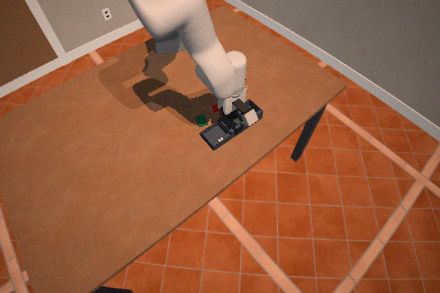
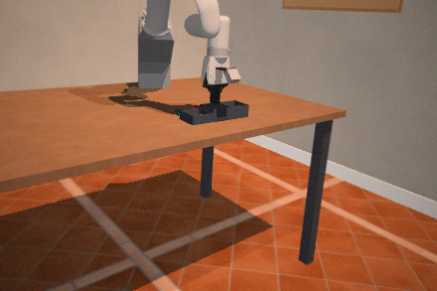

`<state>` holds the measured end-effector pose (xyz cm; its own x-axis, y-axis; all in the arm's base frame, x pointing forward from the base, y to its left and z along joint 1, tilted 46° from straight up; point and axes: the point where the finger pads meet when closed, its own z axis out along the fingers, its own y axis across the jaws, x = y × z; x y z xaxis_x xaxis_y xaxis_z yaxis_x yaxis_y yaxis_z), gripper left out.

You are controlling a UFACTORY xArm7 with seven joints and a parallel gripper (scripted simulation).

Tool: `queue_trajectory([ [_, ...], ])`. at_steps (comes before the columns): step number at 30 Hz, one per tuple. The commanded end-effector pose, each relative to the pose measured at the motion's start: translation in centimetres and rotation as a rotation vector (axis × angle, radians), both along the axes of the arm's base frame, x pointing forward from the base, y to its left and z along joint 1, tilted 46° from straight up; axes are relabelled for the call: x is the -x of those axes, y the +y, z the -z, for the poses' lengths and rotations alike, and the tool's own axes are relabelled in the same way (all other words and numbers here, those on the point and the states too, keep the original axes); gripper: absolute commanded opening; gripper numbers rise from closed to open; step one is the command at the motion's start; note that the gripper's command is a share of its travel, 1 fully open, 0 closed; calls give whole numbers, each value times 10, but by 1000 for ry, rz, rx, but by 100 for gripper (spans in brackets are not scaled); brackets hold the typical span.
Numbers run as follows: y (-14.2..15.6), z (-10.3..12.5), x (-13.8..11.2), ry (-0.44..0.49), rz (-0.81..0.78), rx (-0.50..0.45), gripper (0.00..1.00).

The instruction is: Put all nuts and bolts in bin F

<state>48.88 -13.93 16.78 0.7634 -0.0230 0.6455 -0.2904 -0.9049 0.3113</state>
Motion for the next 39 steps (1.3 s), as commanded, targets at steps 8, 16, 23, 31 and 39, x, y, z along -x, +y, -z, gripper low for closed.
queue_trajectory([
  [8, 9, -15, 11, 1, 0, 0, 7],
  [16, 45, -4, -2, 1, 0, -1, 7],
  [23, 77, 7, -13, 1, 0, -1, 7],
  [31, 85, 9, -15, 1, -1, -1, 7],
  [39, 77, 22, -26, 1, 0, -1, 7],
])
